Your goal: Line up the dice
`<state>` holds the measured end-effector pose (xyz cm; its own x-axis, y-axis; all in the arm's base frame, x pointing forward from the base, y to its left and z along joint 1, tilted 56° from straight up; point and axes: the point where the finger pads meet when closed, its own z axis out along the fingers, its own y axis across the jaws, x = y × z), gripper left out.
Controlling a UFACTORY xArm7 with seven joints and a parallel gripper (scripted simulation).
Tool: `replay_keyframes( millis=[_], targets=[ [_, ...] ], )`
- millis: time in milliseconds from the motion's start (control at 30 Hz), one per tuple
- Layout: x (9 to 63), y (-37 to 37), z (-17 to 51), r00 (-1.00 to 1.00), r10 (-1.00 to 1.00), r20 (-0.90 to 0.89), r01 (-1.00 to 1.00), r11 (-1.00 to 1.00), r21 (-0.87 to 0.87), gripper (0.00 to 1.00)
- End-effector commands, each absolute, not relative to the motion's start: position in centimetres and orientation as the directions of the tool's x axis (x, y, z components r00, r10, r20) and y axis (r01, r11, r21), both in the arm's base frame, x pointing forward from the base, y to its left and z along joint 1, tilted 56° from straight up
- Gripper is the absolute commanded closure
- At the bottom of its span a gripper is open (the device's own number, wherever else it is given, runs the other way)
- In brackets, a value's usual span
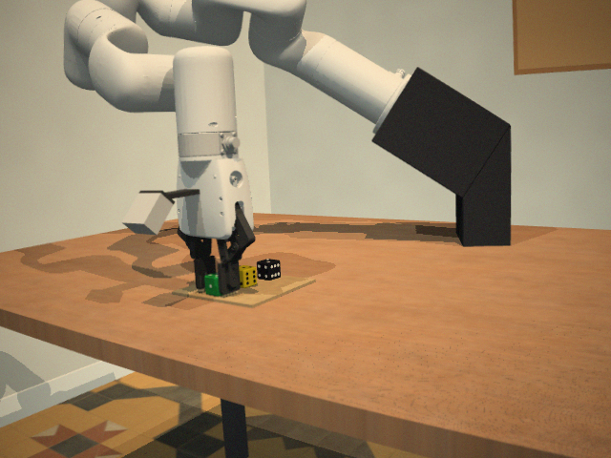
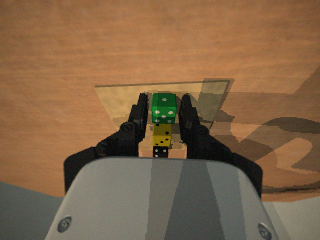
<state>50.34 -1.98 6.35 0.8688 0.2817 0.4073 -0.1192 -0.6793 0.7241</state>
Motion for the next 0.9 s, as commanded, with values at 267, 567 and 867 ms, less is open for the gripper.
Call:
replay_keyframes(
  millis=[267,567,867],
  targets=[
    [48.5,0.9,8.6,0.867,0.285,0.409,-0.117,-0.681,0.723,0.58],
    [46.5,3.6,10.9,0.867,0.285,0.409,-0.117,-0.681,0.723,0.58],
    [46.2,4.1,11.3,0.867,0.285,0.409,-0.117,-0.681,0.723,0.58]
  ],
)
